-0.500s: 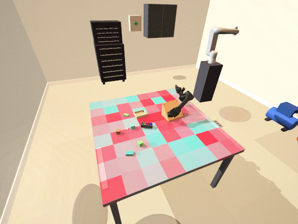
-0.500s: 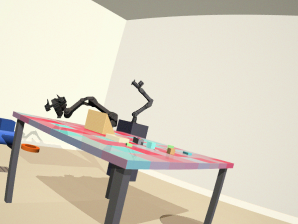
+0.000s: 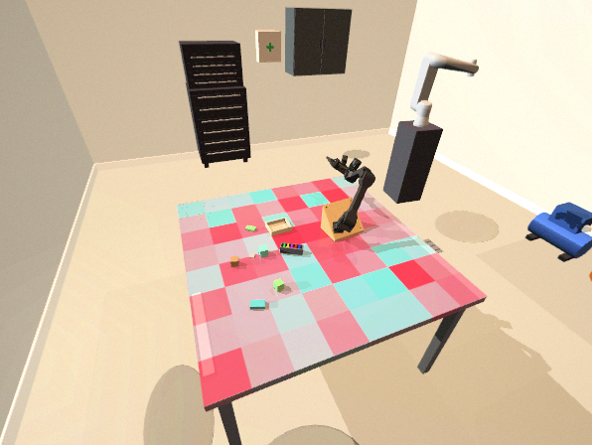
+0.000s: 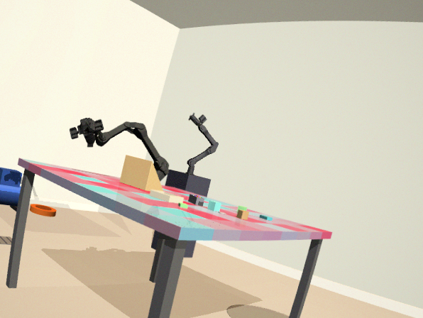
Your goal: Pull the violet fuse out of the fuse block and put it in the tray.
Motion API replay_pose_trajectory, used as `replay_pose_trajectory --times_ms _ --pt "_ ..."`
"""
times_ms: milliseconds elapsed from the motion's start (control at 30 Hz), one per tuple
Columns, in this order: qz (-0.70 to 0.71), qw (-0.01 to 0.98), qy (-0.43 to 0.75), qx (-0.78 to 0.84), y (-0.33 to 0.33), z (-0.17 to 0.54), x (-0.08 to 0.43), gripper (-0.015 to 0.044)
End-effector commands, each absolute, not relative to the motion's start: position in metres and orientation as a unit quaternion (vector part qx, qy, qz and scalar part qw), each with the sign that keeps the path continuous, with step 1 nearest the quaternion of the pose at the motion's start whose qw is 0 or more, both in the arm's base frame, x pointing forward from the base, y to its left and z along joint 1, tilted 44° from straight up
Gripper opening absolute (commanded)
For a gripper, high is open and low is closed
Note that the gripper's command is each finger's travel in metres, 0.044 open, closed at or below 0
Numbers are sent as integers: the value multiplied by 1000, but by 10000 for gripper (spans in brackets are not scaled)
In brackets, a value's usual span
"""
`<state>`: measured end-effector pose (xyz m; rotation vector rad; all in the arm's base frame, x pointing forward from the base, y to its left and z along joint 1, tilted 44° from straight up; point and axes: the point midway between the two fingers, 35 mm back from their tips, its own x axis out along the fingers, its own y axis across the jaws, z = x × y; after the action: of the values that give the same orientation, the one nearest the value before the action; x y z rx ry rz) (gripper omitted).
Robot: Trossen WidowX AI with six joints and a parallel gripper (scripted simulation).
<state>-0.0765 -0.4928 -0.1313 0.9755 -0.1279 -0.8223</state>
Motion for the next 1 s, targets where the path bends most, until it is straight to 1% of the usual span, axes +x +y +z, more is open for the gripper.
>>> replay_pose_trajectory --times_ms 0,133,233,467,600,733,867,967 --pt "-344 826 -2 446 -498 -123 -16 74" --pt "-285 857 68 425 -492 -112 60 74" --pt "-241 887 108 379 -479 -103 103 74" --pt "-120 914 215 323 -426 -86 214 74" --pt "-34 919 277 277 -375 -74 271 74" --pt "59 914 332 224 -315 -60 316 74" --pt "158 897 379 165 -247 -46 347 74" --pt "236 874 408 117 -194 -34 361 74"
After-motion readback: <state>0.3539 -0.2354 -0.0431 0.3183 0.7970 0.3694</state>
